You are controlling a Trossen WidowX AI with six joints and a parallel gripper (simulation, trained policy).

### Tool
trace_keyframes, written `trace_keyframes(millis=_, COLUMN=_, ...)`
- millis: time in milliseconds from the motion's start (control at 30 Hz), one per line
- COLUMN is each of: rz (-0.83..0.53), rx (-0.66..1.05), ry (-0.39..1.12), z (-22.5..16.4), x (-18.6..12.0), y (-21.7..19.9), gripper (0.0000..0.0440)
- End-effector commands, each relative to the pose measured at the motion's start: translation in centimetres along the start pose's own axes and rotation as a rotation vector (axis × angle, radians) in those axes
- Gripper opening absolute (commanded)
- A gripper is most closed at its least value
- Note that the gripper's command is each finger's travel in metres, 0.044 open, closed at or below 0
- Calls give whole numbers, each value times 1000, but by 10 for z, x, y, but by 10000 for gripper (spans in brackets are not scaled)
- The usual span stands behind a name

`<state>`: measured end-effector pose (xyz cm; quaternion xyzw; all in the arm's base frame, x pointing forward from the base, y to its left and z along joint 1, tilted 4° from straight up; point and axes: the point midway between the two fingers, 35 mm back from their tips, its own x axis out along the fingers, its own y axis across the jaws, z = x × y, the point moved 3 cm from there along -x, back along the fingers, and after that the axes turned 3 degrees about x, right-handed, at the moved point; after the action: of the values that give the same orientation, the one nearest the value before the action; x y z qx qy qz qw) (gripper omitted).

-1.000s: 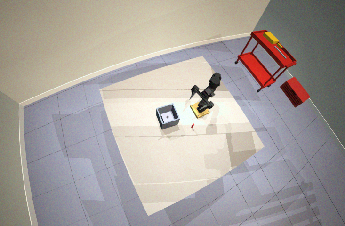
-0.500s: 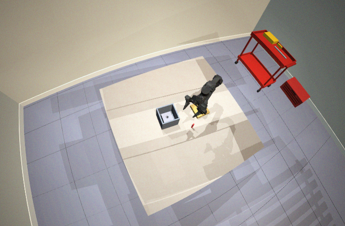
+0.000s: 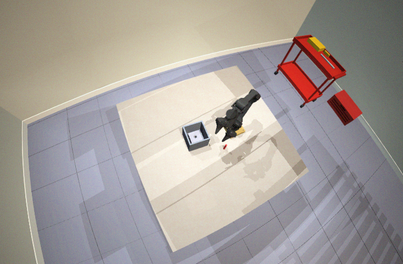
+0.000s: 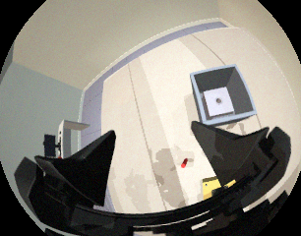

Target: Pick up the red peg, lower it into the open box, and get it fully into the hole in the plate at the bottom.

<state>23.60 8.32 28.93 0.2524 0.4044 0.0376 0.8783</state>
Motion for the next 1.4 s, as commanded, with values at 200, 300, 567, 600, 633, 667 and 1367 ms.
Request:
trace_keyframes(millis=200, rz=-119, rx=267, ry=204, z=-33, x=20, y=-24, gripper=440)
trace_keyframes(millis=300, rz=-162, rx=347, ry=258, z=-43, x=24, y=-30, gripper=439)
trace_keyframes(millis=567, rz=-297, rx=553, ry=390, z=-70, x=32, y=-42, gripper=436)
trace_keyframes(millis=600, rz=-314, rx=576, ry=405, z=-73, x=33, y=-43, gripper=436)
trace_keyframes(millis=633, rz=-332, rx=598, ry=419, z=-77, x=34, y=-44, gripper=437)
trace_keyframes(millis=667, rz=-350, rx=619, ry=432, z=-80, x=36, y=-45, gripper=438)
trace_keyframes(millis=1367, rz=-697, rx=892, ry=516, z=-134, x=60, y=-56, gripper=440)
